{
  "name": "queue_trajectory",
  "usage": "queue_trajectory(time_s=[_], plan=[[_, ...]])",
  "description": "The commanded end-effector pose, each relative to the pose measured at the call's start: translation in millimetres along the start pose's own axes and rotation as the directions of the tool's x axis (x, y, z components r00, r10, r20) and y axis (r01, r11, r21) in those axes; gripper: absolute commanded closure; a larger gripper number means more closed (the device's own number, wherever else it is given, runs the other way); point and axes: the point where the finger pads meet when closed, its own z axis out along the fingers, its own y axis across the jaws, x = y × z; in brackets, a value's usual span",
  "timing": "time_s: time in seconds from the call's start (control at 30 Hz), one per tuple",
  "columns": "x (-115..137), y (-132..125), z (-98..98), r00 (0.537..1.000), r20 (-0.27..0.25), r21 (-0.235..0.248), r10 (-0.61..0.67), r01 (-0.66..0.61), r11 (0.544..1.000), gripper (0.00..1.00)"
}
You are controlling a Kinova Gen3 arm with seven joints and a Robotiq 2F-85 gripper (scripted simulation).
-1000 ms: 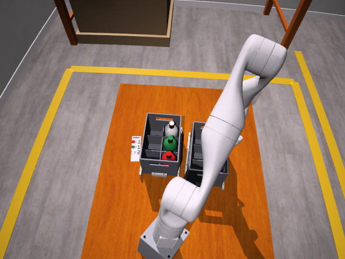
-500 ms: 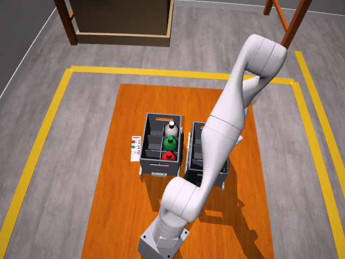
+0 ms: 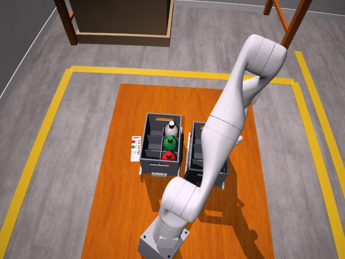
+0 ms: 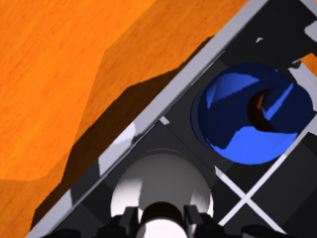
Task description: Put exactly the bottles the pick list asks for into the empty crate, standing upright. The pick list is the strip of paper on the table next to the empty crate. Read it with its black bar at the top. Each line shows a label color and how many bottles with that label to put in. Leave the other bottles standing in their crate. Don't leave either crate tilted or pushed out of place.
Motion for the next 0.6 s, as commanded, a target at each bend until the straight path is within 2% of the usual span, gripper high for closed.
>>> queue_trajectory(time_s=[0.0,0.27,0.3,0.57], plan=[[-0.3,-0.7,-0.6,1.000,0.001,0.002,0.000,0.000,1.000,0.67],[-0.3,-0.7,-10.7,1.000,0.001,0.002,0.000,0.000,1.000,0.67],[-0.3,-0.7,-12.3,1.000,0.001,0.002,0.000,0.000,1.000,0.90],[-0.3,-0.7,-25.7,1.000,0.001,0.002,0.000,0.000,1.000,0.90]])
